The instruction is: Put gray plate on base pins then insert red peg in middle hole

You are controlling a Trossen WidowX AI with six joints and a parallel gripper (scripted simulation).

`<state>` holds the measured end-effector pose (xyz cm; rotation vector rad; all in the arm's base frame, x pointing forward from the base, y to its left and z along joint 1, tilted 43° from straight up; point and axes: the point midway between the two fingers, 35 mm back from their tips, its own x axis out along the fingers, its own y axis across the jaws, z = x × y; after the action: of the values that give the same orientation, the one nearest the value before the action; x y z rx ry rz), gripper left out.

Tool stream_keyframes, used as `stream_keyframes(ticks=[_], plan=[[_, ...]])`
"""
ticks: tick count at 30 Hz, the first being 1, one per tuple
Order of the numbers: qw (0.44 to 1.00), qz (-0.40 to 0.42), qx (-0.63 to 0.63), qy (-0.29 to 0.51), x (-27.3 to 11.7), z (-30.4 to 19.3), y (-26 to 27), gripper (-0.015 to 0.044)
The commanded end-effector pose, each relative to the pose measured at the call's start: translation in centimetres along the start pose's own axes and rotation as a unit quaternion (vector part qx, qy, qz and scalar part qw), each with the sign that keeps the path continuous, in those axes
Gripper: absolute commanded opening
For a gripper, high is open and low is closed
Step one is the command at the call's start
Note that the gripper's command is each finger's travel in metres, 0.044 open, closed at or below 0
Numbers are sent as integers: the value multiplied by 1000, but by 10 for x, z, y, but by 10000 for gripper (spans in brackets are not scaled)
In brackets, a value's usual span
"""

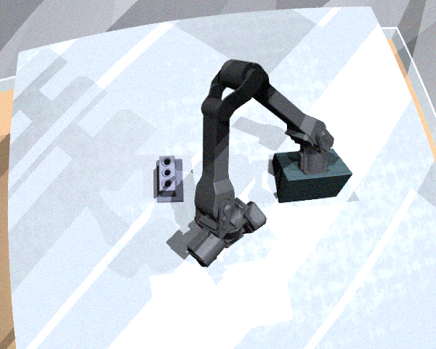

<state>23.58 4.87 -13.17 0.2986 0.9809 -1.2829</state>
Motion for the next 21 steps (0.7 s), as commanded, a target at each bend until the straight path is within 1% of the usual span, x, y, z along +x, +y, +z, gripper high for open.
stream_keyframes(ticks=[1, 13, 21], plan=[[1000, -1, -4, -2, 2, 0, -1, 361], [1000, -1, -4, -2, 2, 0, -1, 46], [1000, -1, -4, -2, 2, 0, -1, 0]])
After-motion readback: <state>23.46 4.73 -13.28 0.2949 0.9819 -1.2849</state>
